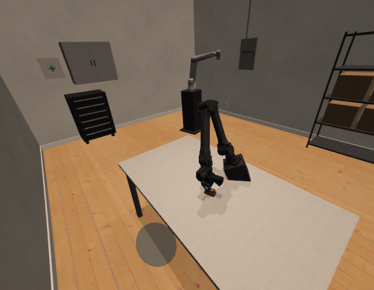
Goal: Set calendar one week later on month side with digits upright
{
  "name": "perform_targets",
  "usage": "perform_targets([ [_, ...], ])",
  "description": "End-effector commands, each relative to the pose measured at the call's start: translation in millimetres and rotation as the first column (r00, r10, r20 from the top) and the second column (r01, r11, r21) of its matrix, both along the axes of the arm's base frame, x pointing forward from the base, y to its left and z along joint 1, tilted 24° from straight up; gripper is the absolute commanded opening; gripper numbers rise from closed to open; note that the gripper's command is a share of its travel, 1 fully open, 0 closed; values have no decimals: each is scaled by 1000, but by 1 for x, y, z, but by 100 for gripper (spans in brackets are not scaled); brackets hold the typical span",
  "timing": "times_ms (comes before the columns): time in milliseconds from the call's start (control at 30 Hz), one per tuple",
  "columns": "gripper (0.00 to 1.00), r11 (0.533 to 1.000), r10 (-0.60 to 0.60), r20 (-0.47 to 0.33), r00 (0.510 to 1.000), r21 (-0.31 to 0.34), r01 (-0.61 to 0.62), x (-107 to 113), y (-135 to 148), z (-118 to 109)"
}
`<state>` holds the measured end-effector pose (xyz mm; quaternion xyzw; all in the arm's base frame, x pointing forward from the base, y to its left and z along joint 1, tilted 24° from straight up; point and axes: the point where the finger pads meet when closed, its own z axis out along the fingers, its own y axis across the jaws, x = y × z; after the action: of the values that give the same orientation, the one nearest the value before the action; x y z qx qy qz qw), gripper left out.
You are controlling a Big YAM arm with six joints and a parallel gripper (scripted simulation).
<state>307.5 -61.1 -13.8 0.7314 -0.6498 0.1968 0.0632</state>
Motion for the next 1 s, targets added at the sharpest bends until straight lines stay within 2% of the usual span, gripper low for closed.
perform_targets([
  [0, 26, 1000, 5, 13, 1000, 2, -6, 6, -2, 1],
  [800, 26, 1000, 5, 13, 1000, 2, -6, 6, -2, 1],
  [833, 30, 1000, 5, 13, 1000, 2, -6, 6, -2, 1],
  [967, 34, 1000, 5, 13, 1000, 2, -5, 6, -2, 1],
])
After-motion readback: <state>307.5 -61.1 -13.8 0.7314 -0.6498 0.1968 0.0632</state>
